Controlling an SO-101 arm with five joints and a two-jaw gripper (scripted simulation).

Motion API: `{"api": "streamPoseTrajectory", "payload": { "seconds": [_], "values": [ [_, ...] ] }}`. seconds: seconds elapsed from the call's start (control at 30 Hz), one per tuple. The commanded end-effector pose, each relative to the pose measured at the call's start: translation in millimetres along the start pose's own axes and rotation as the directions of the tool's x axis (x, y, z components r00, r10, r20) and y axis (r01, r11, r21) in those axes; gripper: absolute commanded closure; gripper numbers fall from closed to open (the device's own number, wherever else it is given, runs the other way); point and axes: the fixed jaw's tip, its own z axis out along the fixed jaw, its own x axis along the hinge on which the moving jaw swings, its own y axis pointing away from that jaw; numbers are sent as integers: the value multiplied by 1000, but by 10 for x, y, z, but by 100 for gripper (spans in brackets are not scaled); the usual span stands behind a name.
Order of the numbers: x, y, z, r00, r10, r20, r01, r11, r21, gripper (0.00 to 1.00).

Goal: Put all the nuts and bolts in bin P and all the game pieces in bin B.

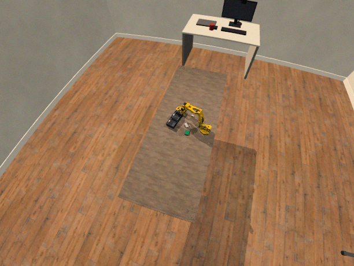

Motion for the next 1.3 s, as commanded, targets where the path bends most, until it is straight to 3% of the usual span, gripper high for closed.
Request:
{"api": "streamPoseTrajectory", "payload": {
  "seconds": [0.0, 0.27, 0.9, 1.27],
  "values": [
    [-102, 107, -108, 998, -26, 55, 26, 1000, 0, 100],
    [-172, 278, -146, 994, -70, 80, 71, 997, -5, 100],
    [-223, 371, -153, 991, -96, 95, 97, 995, -8, 100],
    [-352, 640, -149, 976, -167, 138, 170, 985, -15, 100]
  ]
}}
